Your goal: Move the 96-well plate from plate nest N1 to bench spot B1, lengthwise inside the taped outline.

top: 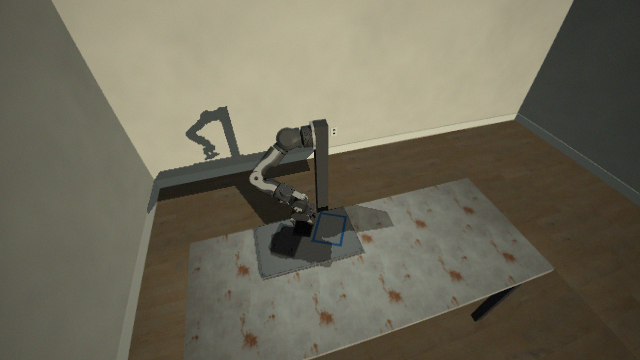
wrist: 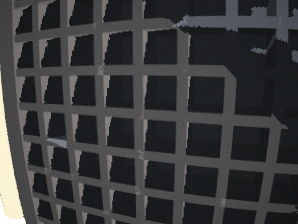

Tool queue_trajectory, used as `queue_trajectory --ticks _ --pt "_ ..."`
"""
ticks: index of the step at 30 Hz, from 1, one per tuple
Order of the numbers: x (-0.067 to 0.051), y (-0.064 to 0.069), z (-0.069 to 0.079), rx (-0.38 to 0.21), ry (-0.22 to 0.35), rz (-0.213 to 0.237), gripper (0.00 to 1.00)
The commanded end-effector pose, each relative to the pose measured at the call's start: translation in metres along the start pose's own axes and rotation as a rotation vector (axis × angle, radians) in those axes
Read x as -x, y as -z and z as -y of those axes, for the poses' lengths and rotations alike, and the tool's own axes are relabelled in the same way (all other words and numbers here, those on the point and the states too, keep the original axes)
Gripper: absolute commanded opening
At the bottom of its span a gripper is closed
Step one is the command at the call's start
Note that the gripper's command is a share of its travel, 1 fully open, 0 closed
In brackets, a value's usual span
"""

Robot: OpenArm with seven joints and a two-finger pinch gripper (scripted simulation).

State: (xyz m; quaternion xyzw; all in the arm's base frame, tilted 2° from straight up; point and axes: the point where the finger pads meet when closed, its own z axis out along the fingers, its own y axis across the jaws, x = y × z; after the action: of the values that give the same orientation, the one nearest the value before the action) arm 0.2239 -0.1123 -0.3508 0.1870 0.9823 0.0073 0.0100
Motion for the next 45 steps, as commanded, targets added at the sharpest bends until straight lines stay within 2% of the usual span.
queue_trajectory --ticks 1,12,17,29,34,45 --pt "0.004 0.000 0.009 -0.038 -0.032 0.018 0.00" --pt "0.004 0.000 0.009 -0.038 -0.032 0.018 0.00" --pt "-0.016 -0.004 -0.027 -0.037 -0.032 0.018 0.00" --pt "-0.016 -0.004 -0.027 -0.037 -0.032 0.018 0.00" --pt "-0.036 -0.008 -0.062 -0.037 -0.032 0.017 0.00" --pt "-0.036 -0.008 -0.062 -0.037 -0.032 0.017 0.00"
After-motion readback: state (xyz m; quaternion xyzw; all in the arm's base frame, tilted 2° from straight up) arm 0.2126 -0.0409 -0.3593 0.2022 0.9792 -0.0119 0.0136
